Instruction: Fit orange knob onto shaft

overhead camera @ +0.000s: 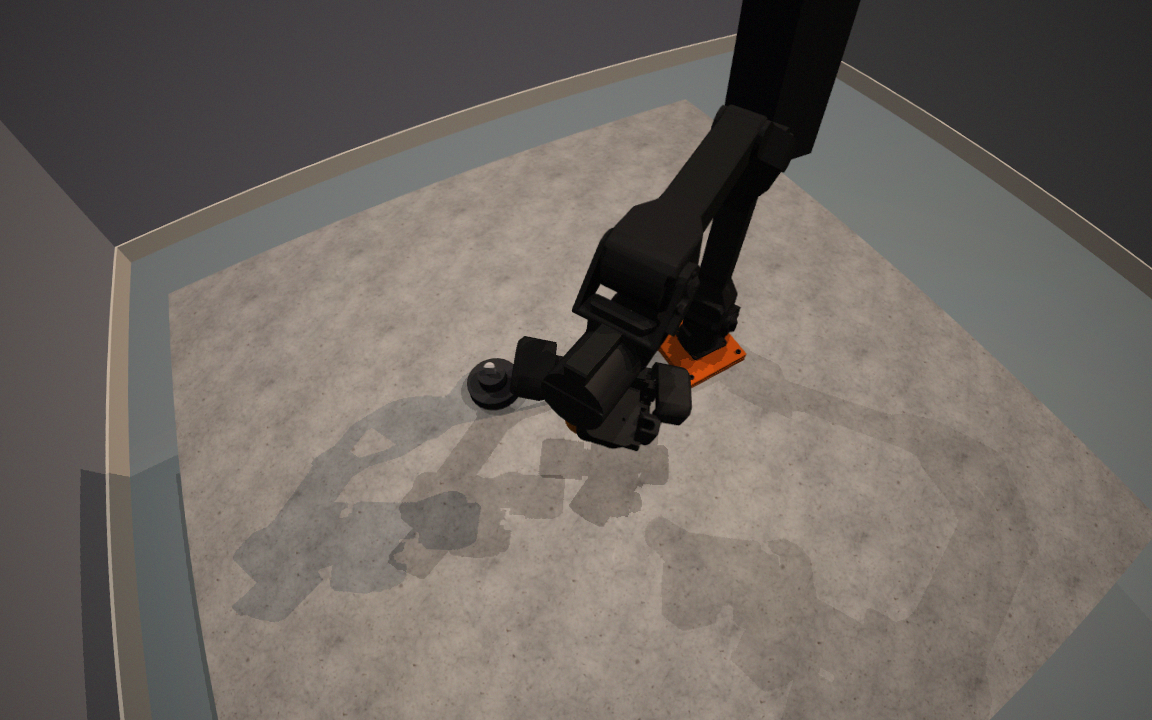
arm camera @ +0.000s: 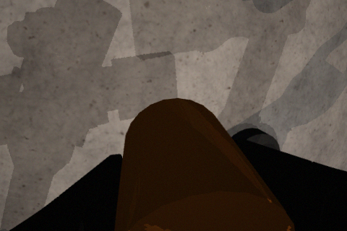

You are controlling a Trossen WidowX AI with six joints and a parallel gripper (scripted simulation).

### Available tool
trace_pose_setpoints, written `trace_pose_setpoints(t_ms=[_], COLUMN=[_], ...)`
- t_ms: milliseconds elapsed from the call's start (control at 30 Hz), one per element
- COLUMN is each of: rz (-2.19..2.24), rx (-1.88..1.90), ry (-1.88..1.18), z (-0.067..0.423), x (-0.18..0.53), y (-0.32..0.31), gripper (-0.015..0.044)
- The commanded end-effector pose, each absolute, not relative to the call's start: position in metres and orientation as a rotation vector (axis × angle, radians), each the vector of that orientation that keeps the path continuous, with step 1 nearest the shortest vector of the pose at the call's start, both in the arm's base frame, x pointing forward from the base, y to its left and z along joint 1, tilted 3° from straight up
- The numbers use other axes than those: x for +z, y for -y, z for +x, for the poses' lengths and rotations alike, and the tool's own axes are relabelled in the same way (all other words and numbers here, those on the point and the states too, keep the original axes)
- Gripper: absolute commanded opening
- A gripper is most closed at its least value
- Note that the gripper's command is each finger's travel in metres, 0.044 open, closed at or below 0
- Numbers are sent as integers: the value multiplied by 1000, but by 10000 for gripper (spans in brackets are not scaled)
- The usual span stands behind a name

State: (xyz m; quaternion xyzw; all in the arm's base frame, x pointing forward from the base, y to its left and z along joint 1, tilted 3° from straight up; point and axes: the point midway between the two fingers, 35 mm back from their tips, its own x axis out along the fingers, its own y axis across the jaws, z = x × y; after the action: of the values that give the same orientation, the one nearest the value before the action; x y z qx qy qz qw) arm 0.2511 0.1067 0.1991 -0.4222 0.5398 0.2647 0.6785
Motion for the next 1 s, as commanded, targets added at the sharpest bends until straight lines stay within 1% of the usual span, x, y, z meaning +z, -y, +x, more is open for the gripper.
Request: trace_pose_setpoints(t_ms=[0,200,400,967], rz=[-883,-795,-794,-789], rx=[684,800,801,810], ry=[-1268,-1341,-1340,-1339], z=[256,260,264,278], x=[191,179,166,93], y=[-106,-104,-106,-113], gripper=[0,0,0,0])
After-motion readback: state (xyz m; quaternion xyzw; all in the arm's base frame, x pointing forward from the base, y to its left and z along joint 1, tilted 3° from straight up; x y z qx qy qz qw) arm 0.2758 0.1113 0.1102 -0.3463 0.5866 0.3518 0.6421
